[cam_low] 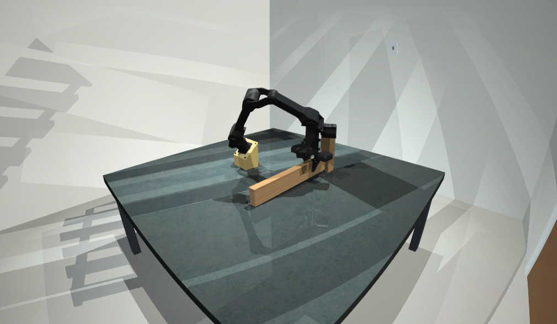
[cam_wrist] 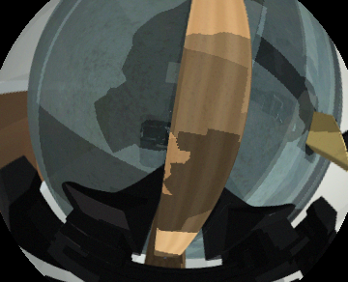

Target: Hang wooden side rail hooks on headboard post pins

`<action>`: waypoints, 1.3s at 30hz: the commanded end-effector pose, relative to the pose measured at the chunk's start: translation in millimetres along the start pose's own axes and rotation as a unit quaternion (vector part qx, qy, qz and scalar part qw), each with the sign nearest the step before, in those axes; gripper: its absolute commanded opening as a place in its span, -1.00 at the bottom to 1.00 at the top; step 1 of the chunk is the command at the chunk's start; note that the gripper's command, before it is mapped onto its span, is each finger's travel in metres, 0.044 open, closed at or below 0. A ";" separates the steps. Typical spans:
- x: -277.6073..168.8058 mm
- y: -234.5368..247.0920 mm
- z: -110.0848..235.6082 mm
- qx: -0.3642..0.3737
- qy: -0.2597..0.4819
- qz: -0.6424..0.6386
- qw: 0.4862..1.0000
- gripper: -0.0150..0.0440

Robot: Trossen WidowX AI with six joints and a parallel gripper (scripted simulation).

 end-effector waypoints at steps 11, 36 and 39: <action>-3.5 0.2 3.2 0.003 0.002 0.000 1.000 -0.49; -6.0 0.5 3.3 0.003 0.002 0.000 1.000 -0.49; -6.3 0.8 3.0 0.003 0.002 0.000 1.000 -0.49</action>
Point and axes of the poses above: the point midway between the two fingers, 35 mm back from their tips, its own z axis back along the fingers, its own y axis across the jaws, x = y × z, the point moved 4 cm from there along z, back along the fingers, and after that the axes turned 7 degrees about z, right-handed, at the moved point
